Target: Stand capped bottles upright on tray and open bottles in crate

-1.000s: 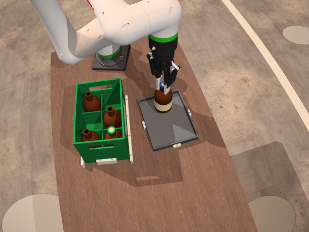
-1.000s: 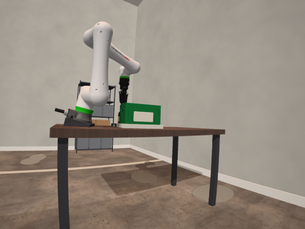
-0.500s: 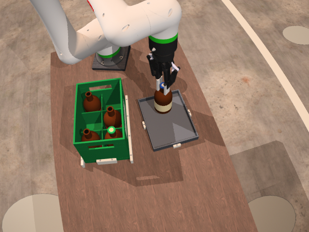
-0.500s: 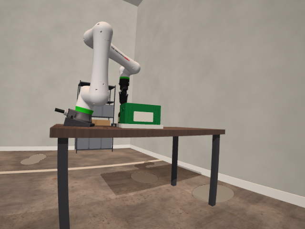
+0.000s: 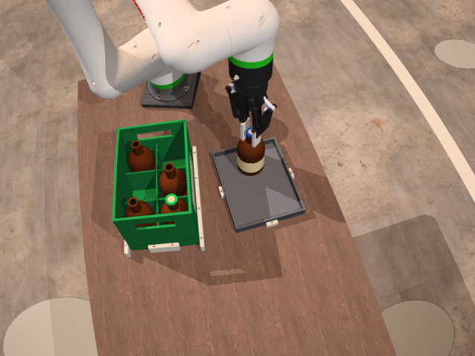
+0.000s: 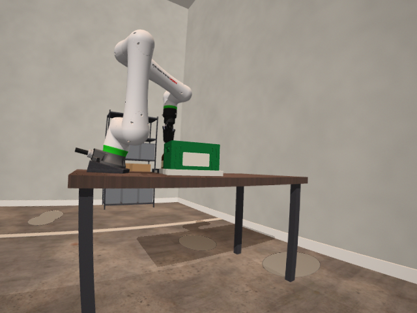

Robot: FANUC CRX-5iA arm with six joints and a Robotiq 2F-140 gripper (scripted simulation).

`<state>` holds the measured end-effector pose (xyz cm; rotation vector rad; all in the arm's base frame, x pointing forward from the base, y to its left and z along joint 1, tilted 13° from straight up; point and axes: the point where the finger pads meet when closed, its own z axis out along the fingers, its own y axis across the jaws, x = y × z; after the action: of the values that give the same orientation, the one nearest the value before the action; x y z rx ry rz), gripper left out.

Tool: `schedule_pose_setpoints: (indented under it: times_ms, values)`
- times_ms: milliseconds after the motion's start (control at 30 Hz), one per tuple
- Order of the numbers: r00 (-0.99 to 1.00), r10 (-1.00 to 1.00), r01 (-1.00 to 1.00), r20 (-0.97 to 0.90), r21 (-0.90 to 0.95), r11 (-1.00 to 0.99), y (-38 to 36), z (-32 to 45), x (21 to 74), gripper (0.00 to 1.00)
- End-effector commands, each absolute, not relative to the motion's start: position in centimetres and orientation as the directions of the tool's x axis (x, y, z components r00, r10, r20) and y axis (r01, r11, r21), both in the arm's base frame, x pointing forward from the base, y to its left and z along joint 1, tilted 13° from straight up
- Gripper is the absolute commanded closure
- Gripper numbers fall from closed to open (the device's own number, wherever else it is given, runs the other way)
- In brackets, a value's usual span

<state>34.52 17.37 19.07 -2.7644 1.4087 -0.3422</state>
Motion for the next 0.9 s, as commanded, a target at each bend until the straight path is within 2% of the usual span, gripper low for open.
schedule_pose_setpoints:
  times_ms: [0,867]
  values:
    - [0.569,-0.801,-0.797,0.185,-0.117,-0.593,17.36,18.96,34.56,1.0]
    - [0.569,-0.801,-0.797,0.185,-0.117,-0.593,17.32,18.44,34.67,1.0]
